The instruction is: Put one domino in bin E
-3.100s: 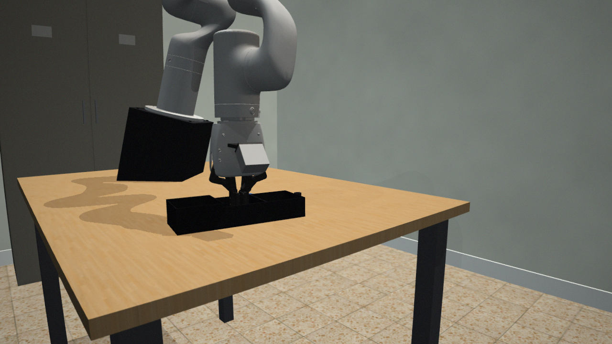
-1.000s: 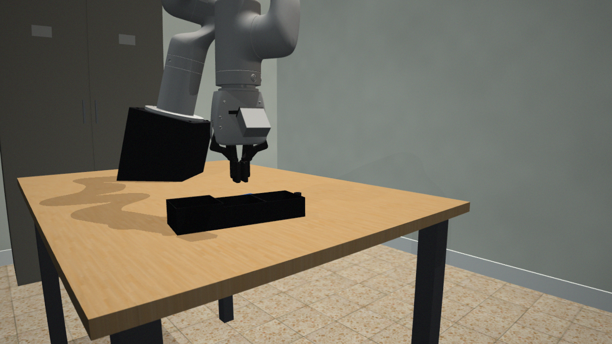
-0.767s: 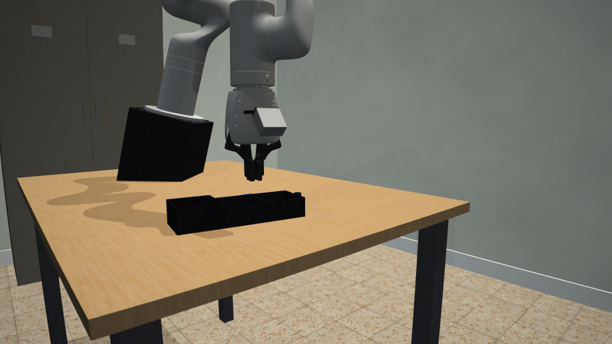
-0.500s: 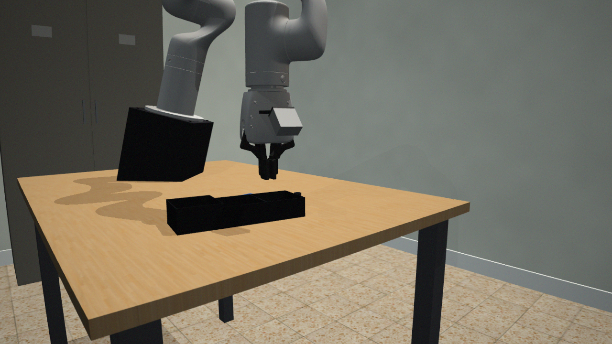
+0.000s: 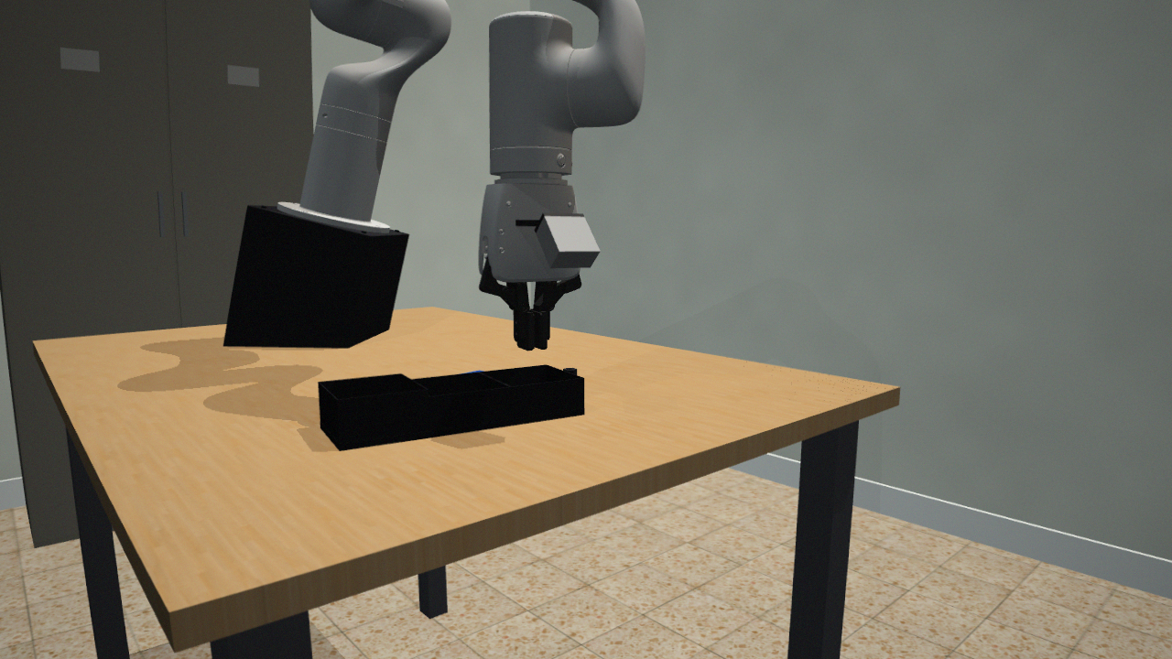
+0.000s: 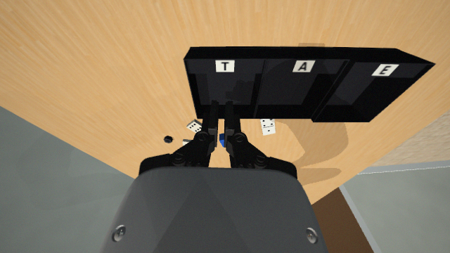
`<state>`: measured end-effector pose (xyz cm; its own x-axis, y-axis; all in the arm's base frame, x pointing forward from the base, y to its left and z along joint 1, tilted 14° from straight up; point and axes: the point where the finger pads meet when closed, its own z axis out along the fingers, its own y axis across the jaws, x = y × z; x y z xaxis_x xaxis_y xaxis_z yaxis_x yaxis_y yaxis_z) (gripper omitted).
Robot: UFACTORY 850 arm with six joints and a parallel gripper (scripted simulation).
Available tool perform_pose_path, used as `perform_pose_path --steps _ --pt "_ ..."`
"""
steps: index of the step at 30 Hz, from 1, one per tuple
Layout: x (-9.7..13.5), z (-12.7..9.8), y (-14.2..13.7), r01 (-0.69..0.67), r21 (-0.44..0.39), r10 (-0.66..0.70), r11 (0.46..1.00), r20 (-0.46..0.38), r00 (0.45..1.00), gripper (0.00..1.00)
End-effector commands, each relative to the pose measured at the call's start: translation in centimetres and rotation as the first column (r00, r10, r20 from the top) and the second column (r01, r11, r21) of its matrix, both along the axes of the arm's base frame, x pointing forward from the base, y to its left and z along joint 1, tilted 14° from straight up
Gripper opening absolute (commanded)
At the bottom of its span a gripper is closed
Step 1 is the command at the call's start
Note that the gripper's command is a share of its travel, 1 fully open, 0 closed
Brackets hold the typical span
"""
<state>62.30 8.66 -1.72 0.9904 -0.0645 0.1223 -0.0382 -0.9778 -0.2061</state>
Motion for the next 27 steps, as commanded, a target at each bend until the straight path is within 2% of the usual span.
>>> perform_pose_path --steps 1,18,27 --pt "0.2 -1.0 0.2 0.000 0.000 0.000 1.000 0.002 1.000 0.07" --pt "0.8 -4.8 1.0 0.000 0.000 0.000 1.000 0.002 1.000 0.07" --pt "0.8 -4.9 1.1 0.000 0.000 0.000 1.000 0.002 1.000 0.07"
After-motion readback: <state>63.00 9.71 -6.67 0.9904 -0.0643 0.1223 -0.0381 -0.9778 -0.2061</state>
